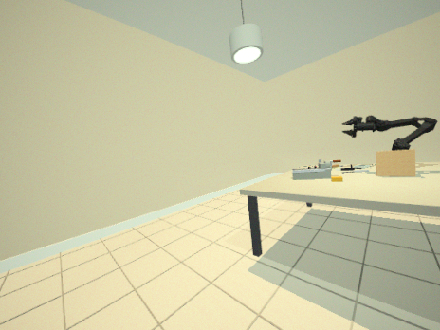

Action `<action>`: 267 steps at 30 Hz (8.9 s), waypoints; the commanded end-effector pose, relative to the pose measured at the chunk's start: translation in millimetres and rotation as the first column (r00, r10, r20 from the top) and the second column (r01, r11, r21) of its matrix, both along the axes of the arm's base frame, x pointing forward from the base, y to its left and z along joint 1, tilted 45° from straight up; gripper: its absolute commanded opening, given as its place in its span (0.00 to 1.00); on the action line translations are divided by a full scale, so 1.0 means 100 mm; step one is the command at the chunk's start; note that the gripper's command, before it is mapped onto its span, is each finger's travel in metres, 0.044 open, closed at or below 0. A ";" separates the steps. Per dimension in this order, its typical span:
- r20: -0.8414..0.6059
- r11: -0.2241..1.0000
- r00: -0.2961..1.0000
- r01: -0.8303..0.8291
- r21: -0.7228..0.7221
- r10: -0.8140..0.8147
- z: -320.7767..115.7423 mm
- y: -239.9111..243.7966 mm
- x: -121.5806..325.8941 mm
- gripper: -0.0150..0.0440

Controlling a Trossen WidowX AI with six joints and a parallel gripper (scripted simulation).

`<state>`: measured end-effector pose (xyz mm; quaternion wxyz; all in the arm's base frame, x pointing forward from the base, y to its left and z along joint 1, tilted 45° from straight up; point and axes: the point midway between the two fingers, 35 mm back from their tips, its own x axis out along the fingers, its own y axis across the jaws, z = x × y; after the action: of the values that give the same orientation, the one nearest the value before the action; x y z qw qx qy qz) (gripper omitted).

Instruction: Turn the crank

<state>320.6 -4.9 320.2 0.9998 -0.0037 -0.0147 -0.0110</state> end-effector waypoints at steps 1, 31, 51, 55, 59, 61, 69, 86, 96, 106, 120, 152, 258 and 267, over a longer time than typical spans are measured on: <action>-0.001 1.000 1.000 0.000 0.000 0.000 0.00 0.00 0.00 0.98; -0.461 0.987 0.876 0.085 -0.135 -0.139 -1.00 0.35 1.09 1.00; -0.641 0.922 0.691 0.099 -0.374 -0.335 -2.01 0.67 1.56 1.00; -0.662 0.896 0.646 0.081 -0.436 -0.380 -2.25 0.73 1.60 1.00; -0.673 0.867 0.605 0.058 -0.495 -0.425 -2.48 0.80 1.63 1.00; -0.676 0.852 0.586 0.048 -0.521 -0.446 -2.59 0.83 1.64 1.00; -0.671 0.789 0.524 0.004 -0.614 -0.525 -3.01 0.98 1.68 1.00; -0.656 0.746 0.495 -0.025 -0.666 -0.569 -3.63 0.69 1.62 1.00; -0.656 0.746 0.495 -0.025 -0.666 -0.569 -3.63 0.69 1.62 1.00; -0.656 0.746 0.495 -0.024 -0.666 -0.570 -3.60 0.72 1.63 1.00; -0.660 0.747 0.505 -0.044 -0.663 -0.556 -3.22 1.07 1.56 1.00; -0.700 0.732 0.578 -0.240 -0.638 -0.420 -3.23 0.98 0.49 1.00; -0.697 0.727 0.578 -0.240 -0.643 -0.425 -3.70 -0.06 0.46 0.25; -0.696 0.727 0.578 -0.240 -0.643 -0.425 -3.79 -0.18 0.45 0.25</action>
<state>366.1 -15.3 -54.2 0.8156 -0.3755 0.4367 -0.0553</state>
